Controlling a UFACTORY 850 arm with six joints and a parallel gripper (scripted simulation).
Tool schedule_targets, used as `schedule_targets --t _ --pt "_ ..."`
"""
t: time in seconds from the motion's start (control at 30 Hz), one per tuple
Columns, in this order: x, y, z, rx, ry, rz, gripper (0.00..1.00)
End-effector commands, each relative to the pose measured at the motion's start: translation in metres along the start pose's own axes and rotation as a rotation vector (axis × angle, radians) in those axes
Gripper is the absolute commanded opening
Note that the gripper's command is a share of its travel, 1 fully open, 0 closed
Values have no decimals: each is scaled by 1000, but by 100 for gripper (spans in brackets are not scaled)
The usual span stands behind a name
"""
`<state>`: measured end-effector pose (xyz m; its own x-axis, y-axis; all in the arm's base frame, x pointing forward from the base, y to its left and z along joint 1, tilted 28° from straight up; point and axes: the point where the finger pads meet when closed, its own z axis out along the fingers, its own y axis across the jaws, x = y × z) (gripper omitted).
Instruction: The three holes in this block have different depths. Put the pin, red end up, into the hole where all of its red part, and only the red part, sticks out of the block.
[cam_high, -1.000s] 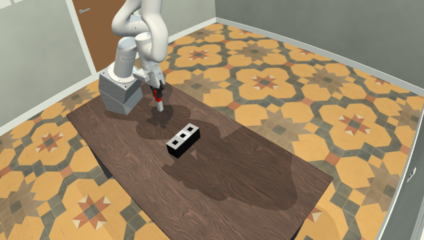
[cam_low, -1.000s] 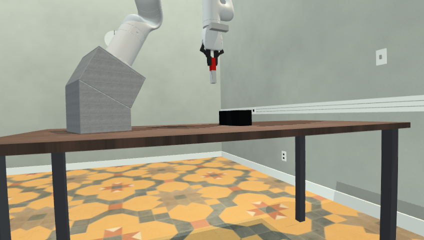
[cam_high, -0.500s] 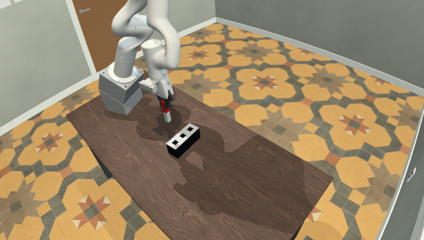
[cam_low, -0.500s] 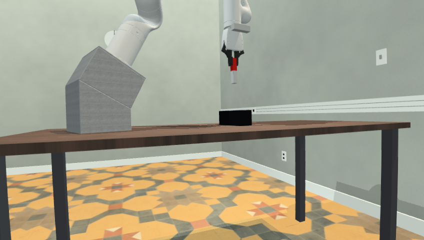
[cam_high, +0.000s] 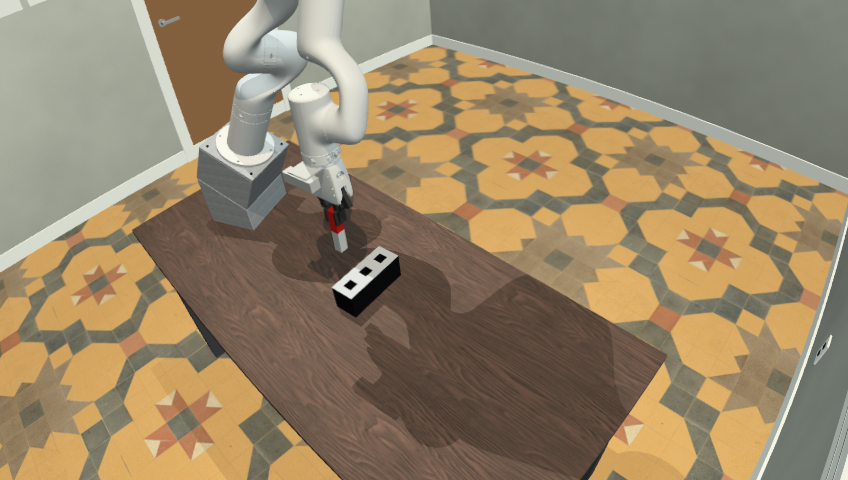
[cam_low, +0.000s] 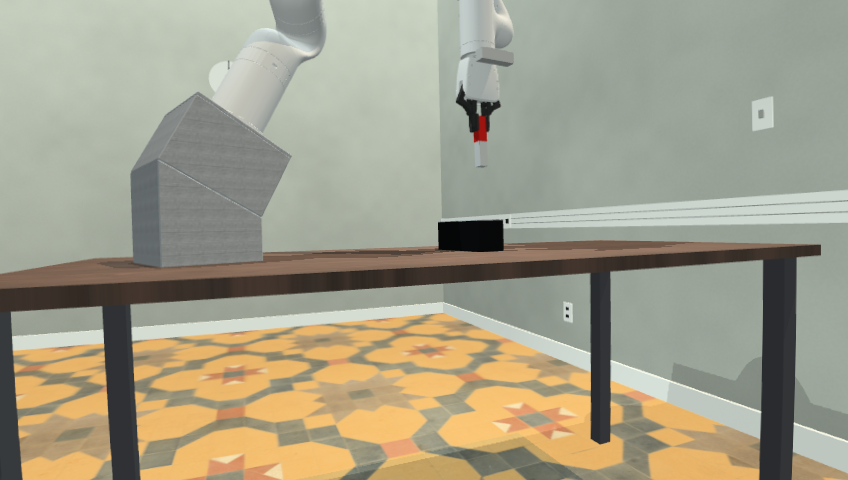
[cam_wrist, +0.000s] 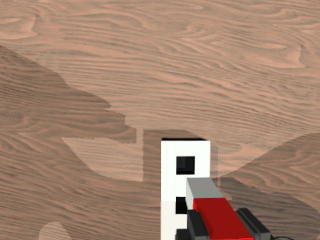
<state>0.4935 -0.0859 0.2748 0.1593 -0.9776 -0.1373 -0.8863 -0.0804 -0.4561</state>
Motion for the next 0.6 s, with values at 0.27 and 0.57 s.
schedule_targets --t 0.27,0.57 --pt "0 -1 96 2 1 0 0" --pt "0 -1 96 2 1 0 0"
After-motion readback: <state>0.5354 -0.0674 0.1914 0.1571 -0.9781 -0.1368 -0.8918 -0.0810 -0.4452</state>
